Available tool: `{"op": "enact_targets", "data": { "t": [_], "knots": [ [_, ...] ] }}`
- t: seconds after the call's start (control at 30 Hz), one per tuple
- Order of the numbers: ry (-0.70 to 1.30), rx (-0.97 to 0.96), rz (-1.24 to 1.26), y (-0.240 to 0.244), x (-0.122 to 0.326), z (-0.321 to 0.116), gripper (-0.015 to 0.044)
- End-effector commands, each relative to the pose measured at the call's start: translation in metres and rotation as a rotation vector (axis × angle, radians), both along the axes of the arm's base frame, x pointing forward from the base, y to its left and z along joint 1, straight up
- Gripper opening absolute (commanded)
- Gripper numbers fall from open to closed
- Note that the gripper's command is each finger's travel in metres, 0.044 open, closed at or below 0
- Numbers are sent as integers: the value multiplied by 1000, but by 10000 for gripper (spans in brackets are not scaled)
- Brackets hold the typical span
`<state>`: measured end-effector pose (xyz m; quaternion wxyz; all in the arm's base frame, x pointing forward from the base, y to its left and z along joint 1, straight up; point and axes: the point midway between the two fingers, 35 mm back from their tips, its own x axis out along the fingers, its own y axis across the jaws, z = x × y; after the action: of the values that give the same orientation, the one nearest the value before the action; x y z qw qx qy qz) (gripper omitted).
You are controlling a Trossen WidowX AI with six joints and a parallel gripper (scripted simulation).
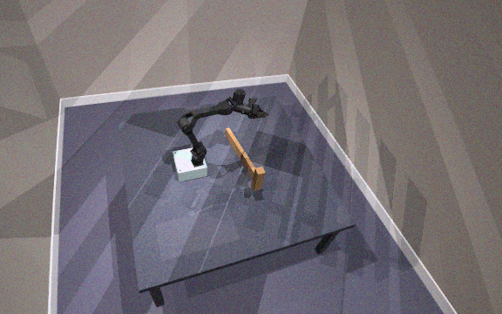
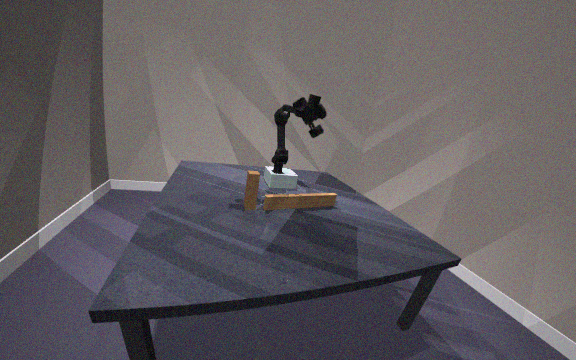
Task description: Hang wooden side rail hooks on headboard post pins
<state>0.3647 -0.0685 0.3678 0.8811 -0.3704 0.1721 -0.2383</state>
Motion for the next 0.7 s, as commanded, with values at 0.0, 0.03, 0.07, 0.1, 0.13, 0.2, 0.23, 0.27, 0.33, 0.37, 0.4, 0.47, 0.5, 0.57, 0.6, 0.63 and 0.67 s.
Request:
{"op": "enact_targets", "data": {
  "t": [0.0,0.03,0.07,0.1,0.13,0.2,0.23,0.27,0.33,0.37,0.4,0.47,0.5,0.57,0.6,0.63,0.67],
  "knots": [
    [460,-385,91,-34,-6,-67,440],
    [502,-418,104,-37,-7,-73,440],
    [543,-451,117,-41,-8,-78,440],
    [584,-484,131,-44,-10,-84,440],
    [624,-516,147,-47,-12,-90,440],
    [705,-579,179,-53,-15,-102,440],
    [744,-609,197,-55,-17,-108,440],
    [783,-640,216,-58,-19,-114,440],
    [861,-700,256,-64,-24,-126,440],
    [899,-729,277,-66,-26,-132,440],
    [936,-759,300,-69,-29,-138,440],
    [1009,-816,348,-74,-34,-149,440],
    [1044,-844,373,-76,-37,-155,440],
    [1112,-899,426,-81,-43,-167,440],
    [1145,-926,455,-83,-47,-173,440],
    [1178,-953,484,-85,-50,-179,440],
    [1209,-980,514,-87,-53,-184,440]
  ]
}}
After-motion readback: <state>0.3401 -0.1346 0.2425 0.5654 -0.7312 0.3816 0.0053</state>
